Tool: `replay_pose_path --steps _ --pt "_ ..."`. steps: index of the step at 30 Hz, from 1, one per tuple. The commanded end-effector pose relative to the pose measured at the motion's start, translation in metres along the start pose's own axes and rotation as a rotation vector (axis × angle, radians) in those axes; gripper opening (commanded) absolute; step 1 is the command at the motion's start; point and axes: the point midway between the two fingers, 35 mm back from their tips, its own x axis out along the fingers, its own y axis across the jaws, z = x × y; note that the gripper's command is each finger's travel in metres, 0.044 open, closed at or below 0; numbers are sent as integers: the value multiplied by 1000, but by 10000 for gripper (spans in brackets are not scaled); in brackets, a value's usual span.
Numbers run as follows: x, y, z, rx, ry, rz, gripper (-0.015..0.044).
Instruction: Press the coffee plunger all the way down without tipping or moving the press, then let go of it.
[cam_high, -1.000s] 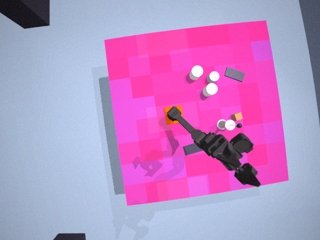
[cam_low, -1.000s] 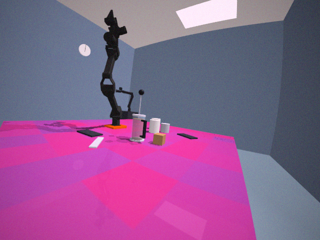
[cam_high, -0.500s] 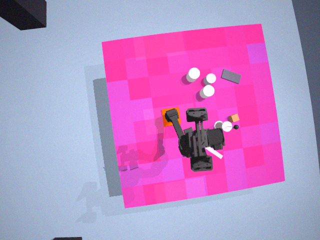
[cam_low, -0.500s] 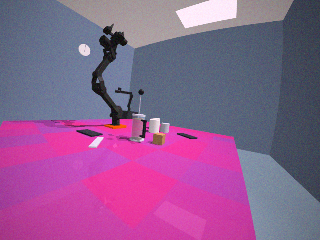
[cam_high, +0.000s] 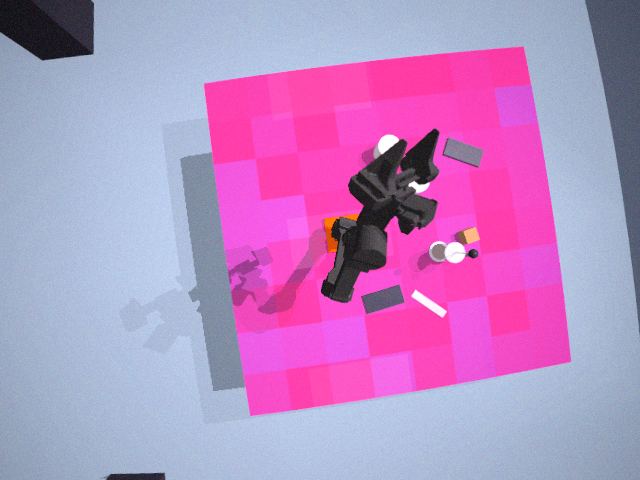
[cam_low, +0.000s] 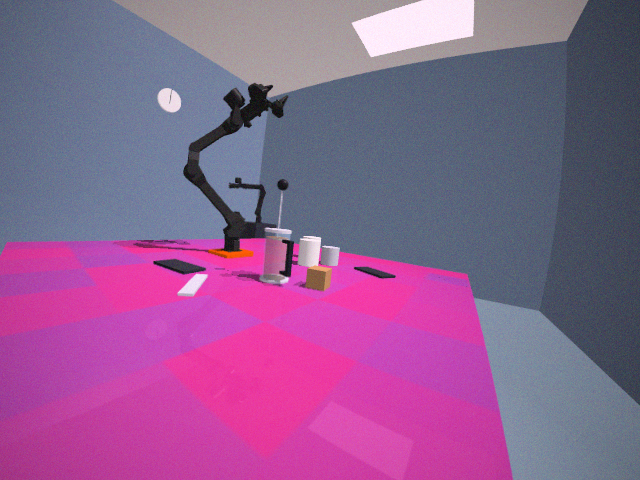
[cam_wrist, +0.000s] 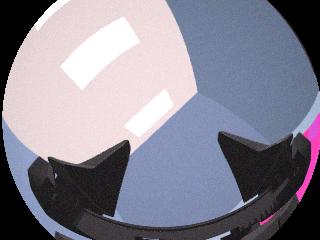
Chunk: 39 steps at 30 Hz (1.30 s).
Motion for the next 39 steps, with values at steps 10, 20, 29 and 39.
replay_pose_path --steps 10,20,29,39 --pt "-12 -174 26 -641 10 -645 440" --pt "-105 -281 102 -950 100 -1247 440" --pt "-244 -318 163 -974 261 -1813 440" --pt "-290 -333 160 -950 292 -1906 440"
